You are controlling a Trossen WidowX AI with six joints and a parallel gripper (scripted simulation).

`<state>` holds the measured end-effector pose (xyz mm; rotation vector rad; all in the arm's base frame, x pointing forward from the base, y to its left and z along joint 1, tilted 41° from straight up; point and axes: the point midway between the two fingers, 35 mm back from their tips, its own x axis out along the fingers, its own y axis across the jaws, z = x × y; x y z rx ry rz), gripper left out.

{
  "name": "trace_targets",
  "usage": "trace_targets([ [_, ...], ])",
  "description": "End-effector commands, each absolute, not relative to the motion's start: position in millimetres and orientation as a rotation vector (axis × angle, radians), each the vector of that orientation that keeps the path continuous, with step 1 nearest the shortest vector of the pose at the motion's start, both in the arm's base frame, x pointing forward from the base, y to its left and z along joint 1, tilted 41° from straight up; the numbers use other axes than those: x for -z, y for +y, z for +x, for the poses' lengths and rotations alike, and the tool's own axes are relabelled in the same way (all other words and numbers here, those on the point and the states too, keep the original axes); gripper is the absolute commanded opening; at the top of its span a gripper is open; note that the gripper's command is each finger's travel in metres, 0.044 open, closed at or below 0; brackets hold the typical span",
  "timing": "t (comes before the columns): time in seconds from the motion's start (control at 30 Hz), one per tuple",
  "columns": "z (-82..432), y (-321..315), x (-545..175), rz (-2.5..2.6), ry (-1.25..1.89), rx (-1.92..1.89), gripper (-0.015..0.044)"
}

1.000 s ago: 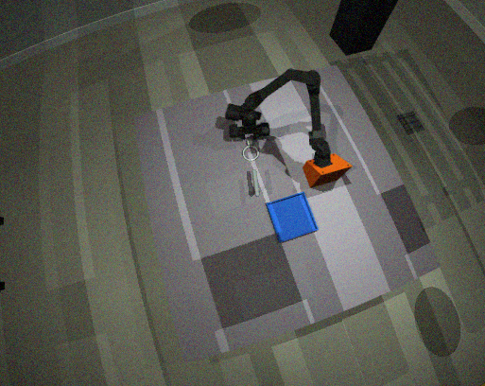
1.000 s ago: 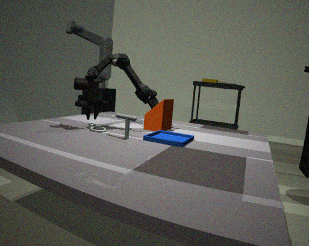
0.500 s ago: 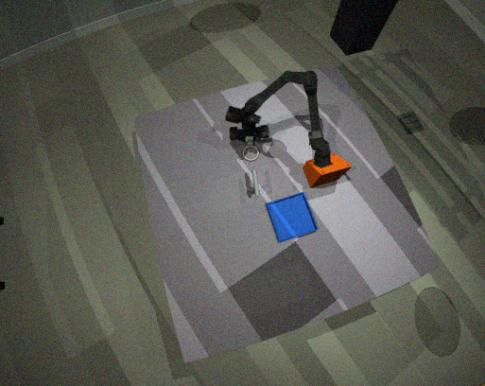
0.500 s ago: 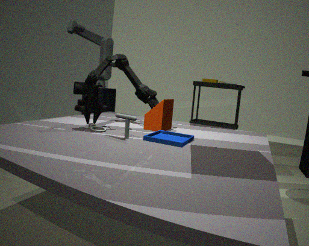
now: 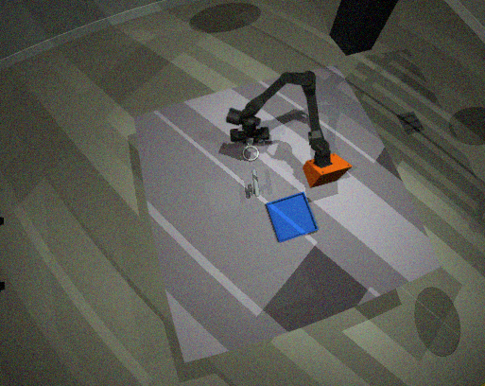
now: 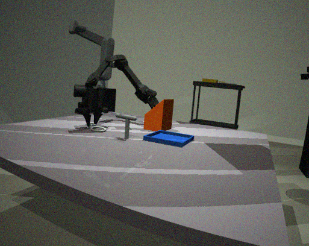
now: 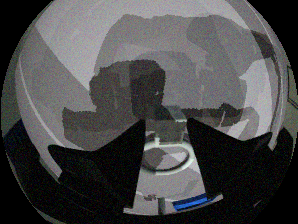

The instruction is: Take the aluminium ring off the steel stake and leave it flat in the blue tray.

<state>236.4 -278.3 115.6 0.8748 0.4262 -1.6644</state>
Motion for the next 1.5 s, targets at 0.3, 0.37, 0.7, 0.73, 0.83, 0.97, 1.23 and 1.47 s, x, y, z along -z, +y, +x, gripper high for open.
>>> trace_targets([
  [0.3,236,-278,-116,0.875,0.426,1.664,0.0107],
  [0.37,236,-278,-116,0.875,0.426,1.664,0.0094],
  [0.7,236,-278,-116,0.875,0.426,1.664,0.0027],
  [0.73,236,-278,-116,0.875,0.426,1.664,0.002],
  [0.83,236,-278,-116,0.875,0.426,1.664,0.0],
  [0.97,237,-277,-117,0.875,0.426,1.664,0.0],
  [1.23,239,-269,-125,0.877,0.43,1.664,0.0],
  [1.47,240,-262,-132,0.878,0.433,1.663,0.0],
])
